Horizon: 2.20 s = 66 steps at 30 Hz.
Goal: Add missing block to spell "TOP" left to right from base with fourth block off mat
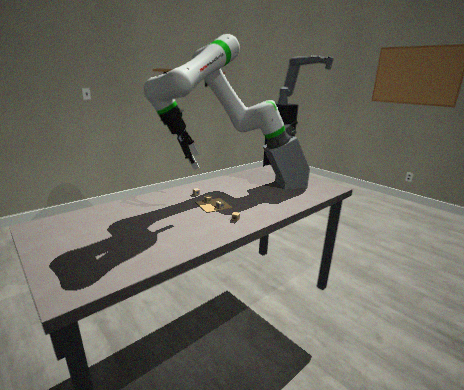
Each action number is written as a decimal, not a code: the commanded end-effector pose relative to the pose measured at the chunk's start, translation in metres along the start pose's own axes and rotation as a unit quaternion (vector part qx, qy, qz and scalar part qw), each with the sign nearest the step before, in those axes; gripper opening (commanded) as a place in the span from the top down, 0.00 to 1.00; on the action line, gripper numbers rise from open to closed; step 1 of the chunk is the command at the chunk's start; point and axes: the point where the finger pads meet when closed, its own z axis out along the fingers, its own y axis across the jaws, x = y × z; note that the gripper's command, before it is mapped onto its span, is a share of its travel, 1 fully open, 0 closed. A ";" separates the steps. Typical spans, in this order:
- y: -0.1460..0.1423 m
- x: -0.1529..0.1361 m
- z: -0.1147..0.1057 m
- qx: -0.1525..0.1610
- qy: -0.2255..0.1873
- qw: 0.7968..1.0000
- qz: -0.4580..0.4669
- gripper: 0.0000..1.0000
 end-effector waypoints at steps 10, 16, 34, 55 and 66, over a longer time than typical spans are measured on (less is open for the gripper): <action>-0.039 -0.013 0.028 -0.028 0.034 0.984 0.175 0.00; -0.050 -0.017 0.035 -0.032 0.045 0.974 0.220 0.00; -0.102 -0.044 0.071 -0.028 0.106 0.897 0.428 0.00; -0.157 -0.084 0.109 0.023 0.164 0.768 0.619 0.00; -0.183 -0.109 0.128 0.064 0.182 0.689 0.699 0.00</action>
